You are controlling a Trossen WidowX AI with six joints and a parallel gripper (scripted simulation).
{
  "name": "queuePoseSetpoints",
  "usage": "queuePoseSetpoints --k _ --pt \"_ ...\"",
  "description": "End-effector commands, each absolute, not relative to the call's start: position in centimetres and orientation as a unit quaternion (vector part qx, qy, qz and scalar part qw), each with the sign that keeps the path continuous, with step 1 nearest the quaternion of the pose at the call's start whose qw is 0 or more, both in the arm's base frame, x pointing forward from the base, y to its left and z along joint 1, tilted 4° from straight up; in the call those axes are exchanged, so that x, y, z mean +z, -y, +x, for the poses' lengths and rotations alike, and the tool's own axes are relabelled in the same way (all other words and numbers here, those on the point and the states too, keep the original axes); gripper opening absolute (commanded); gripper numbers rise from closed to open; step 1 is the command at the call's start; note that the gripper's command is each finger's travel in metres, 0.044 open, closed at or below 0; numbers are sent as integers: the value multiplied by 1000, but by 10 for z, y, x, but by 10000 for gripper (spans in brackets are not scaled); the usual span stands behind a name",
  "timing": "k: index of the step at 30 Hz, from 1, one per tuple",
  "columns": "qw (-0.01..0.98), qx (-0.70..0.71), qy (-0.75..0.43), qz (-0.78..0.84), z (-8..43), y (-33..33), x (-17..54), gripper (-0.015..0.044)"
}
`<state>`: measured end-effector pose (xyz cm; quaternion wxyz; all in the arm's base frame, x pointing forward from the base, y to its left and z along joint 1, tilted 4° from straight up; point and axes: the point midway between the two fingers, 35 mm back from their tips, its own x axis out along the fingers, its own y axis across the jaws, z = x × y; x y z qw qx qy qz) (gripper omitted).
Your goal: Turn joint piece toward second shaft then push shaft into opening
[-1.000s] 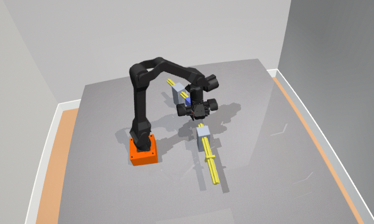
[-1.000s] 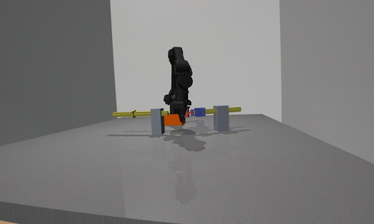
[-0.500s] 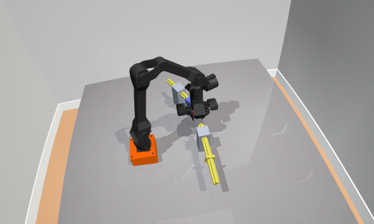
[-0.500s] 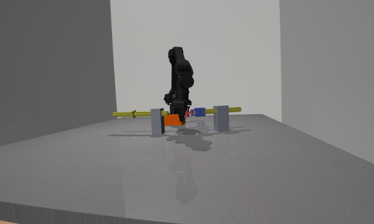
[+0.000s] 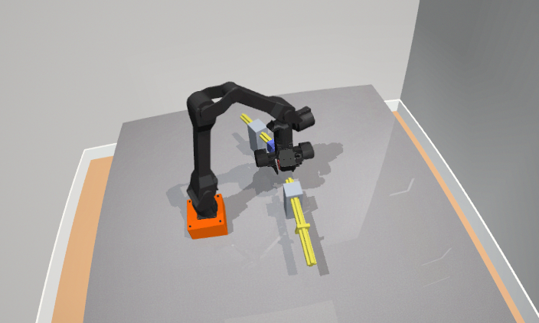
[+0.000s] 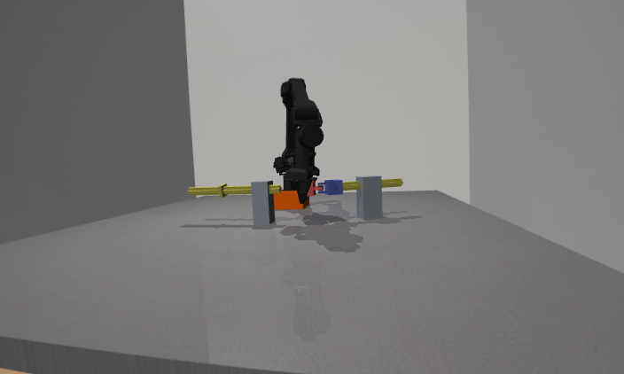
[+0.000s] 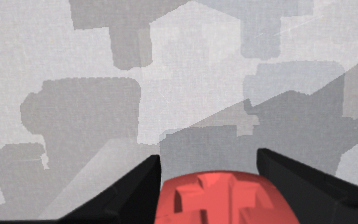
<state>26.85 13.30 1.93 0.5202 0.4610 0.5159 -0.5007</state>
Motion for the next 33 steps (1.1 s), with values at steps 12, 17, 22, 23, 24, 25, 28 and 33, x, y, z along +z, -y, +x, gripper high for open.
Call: queuePoseSetpoints --k 12,17,22,23,24,25,28,33 --pt "520 -500 -517 461 268 -133 19 440" --pt "520 -500 -517 461 268 -133 19 440" --pt "497 -475 -540 485 269 -132 40 440" --pt "491 -470 -545 491 269 -132 45 440" --pt "487 -467 -548 495 269 -132 48 440" --pt "486 -466 -548 497 269 -132 49 440" --pt "483 -468 -550 495 270 -132 48 440" --pt "505 -445 -568 474 272 -132 56 440"
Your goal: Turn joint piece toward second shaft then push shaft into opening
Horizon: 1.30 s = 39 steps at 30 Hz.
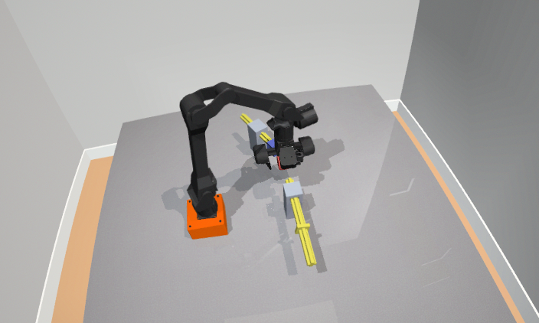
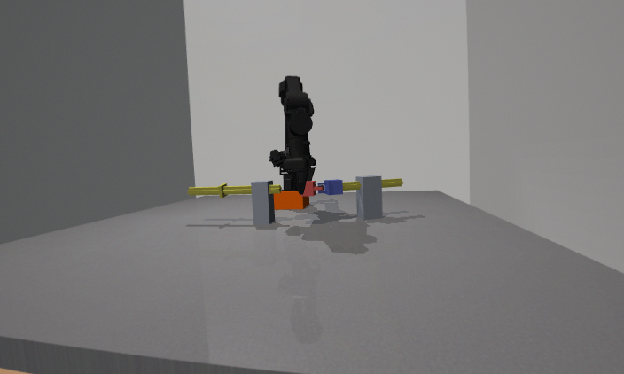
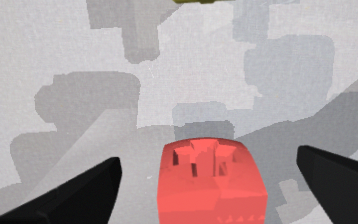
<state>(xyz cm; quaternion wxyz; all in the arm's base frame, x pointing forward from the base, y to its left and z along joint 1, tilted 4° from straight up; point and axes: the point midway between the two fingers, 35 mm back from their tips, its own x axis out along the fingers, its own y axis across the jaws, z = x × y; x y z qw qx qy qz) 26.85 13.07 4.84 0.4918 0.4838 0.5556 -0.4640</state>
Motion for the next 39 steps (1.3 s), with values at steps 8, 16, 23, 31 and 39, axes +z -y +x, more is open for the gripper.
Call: queuePoseSetpoints --k 8,16,23,31,39 --pt "568 -367 -621 397 277 -134 79 440" --pt "619 -283 -663 312 280 -135 103 440" --pt "653 -205 -691 232 281 -135 124 440" --pt "680 -114 -712 136 280 -134 148 440" --pt "692 -20 -720 38 276 -132 172 440"
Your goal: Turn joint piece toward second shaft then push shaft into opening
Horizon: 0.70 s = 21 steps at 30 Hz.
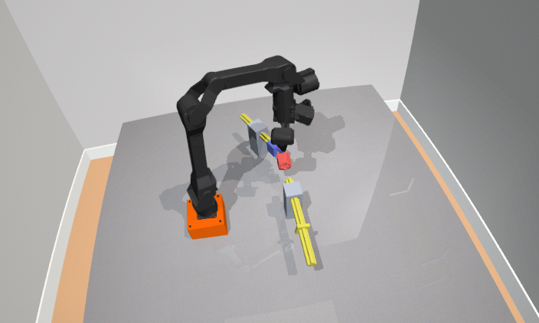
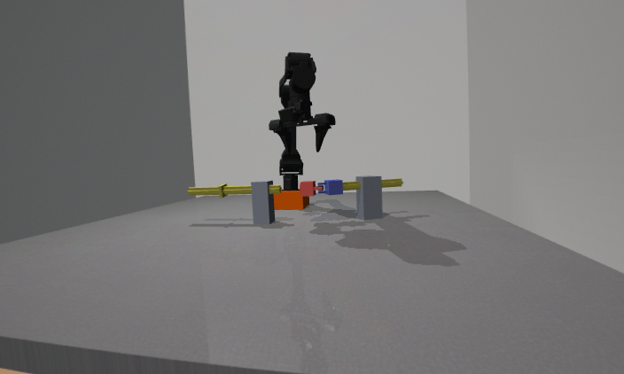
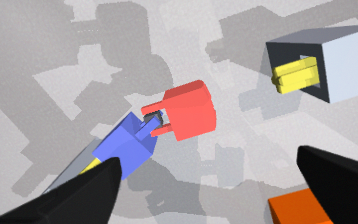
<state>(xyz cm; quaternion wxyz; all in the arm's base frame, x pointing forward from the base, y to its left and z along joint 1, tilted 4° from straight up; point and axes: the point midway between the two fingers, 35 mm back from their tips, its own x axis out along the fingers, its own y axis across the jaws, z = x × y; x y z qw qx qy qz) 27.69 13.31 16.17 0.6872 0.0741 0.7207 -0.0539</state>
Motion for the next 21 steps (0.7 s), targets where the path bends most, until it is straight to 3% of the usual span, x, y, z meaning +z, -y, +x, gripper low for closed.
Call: queuePoseSetpoints --k 1,14,21 --pt "693 -8 -720 25 276 -132 175 440" --pt "692 28 -721 -11 274 -131 183 440" --pt "700 -35 -712 36 289 -97 175 256"
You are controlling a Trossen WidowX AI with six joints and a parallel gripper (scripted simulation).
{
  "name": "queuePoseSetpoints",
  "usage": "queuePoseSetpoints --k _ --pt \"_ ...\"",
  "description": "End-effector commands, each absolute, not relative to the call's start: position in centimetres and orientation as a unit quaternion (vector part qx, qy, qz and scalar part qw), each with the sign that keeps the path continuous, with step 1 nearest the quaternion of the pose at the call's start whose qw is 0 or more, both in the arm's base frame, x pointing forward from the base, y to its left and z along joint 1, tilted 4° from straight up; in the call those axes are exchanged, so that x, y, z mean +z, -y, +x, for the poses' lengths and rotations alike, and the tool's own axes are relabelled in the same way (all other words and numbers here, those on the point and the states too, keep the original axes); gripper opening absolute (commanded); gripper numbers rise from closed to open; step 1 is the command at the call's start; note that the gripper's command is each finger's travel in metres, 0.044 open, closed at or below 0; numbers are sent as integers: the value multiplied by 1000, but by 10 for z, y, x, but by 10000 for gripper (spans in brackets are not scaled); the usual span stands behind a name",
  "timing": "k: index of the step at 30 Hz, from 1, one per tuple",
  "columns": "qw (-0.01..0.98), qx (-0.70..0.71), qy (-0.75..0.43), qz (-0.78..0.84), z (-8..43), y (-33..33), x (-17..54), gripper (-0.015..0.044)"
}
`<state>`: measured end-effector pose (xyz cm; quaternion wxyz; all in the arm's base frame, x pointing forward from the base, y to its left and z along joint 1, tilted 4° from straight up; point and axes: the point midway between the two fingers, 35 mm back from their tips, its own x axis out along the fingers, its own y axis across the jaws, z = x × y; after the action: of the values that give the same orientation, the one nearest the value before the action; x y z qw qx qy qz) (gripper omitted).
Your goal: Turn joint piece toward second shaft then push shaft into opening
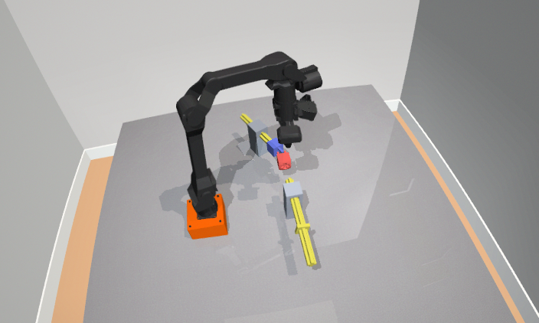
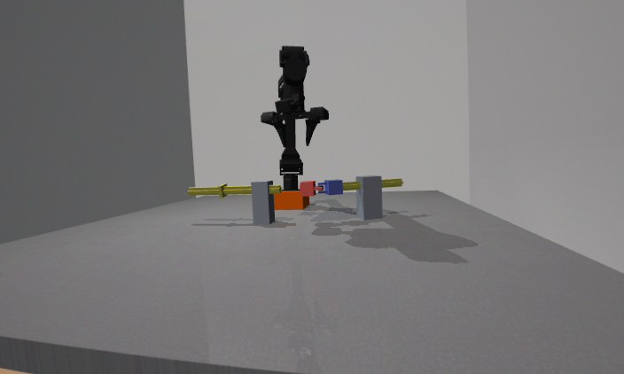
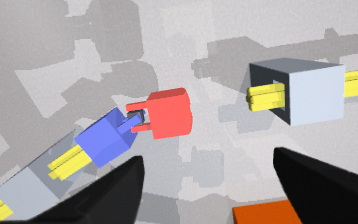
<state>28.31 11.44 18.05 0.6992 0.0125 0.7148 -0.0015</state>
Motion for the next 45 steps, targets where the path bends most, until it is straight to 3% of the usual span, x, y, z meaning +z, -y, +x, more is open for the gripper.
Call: queuePoseSetpoints --k 1,10,45 --pt "700 -47 -711 47 292 -91 174 230" --pt "685 -158 -695 151 309 -36 155 0" --pt "510 -494 -525 470 282 157 91 0"
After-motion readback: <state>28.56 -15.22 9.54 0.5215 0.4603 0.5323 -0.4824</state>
